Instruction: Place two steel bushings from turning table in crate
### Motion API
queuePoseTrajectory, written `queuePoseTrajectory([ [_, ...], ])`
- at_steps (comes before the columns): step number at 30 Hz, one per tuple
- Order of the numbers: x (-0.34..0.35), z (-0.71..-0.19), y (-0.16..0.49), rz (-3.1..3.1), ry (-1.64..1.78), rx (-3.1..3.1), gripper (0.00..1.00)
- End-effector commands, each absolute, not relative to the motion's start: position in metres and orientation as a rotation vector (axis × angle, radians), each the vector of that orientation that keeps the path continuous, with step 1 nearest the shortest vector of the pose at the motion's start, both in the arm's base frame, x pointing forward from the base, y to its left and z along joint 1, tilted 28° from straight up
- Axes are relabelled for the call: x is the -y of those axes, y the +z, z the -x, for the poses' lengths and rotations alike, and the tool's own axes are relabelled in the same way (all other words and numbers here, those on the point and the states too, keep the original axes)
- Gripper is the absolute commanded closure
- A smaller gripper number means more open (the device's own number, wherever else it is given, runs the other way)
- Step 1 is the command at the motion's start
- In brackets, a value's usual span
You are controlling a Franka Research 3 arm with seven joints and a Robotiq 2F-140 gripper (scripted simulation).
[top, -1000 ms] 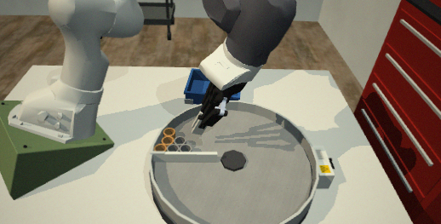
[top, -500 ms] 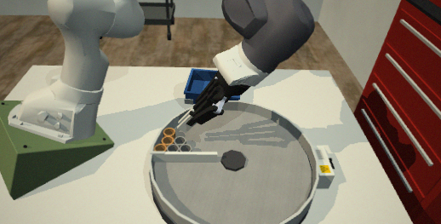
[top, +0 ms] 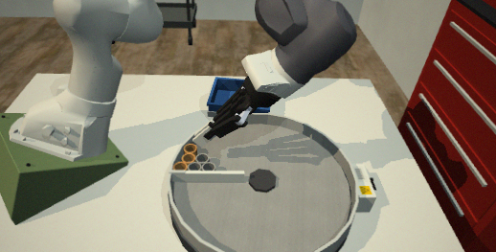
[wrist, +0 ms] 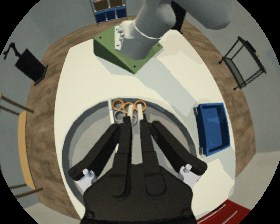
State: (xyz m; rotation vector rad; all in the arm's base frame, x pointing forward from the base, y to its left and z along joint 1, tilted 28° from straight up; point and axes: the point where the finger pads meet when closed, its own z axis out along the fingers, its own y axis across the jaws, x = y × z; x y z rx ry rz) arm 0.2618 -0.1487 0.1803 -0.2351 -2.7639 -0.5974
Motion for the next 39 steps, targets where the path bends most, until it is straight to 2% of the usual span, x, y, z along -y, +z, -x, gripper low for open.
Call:
queuePoseTrajectory([
  [1,0.1490,-0.2605,0.1807,0.291,-0.587,2.746,0.94],
  [39,0.1512,-0.2629,0.1811,0.292,-0.592,2.747,0.94],
])
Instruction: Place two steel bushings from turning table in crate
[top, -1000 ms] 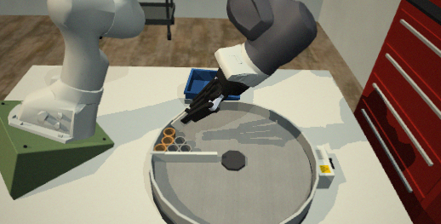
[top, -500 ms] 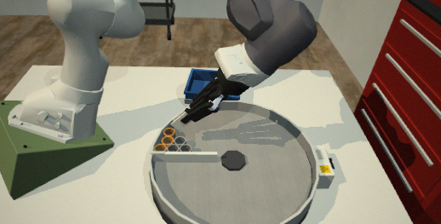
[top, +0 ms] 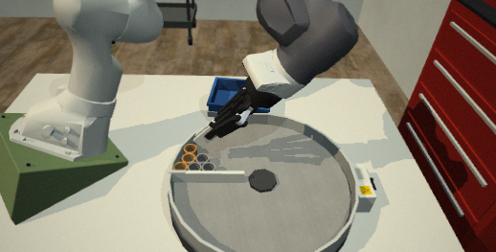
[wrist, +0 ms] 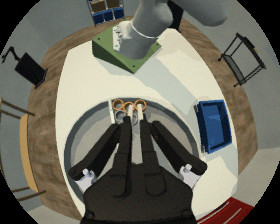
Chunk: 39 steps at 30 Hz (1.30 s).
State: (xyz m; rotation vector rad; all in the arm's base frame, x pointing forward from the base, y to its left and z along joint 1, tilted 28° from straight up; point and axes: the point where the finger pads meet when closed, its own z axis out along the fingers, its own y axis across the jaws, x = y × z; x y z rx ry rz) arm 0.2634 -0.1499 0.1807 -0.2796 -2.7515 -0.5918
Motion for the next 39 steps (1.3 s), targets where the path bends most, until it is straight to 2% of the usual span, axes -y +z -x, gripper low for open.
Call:
queuePoseTrajectory([
  [1,0.151,-0.263,0.181,0.292,-0.592,2.747,0.94],
  [39,0.147,-0.270,0.166,0.292,-0.592,2.747,0.94],
])
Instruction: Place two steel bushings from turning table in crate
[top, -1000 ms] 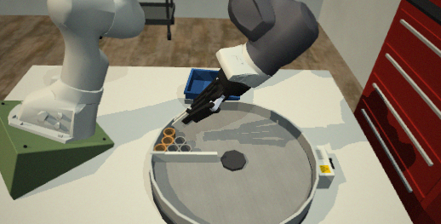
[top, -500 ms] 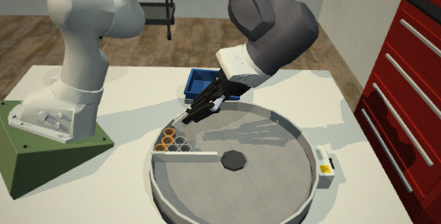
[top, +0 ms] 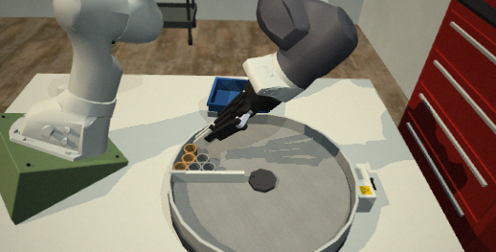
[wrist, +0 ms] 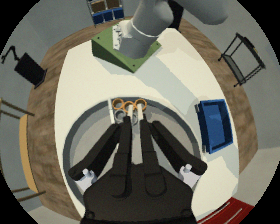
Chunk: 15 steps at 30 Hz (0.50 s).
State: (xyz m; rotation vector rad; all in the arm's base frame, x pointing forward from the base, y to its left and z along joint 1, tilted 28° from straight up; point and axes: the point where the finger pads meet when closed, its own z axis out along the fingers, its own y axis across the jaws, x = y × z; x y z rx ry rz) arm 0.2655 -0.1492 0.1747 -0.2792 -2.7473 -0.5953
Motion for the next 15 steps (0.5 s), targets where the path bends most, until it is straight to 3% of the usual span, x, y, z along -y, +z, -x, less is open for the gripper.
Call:
queuePoseTrajectory([
  [1,0.1471,-0.2696,0.1659,0.292,-0.592,2.747,0.94],
  [15,0.1461,-0.2713,0.1621,0.292,-0.592,2.747,0.94],
])
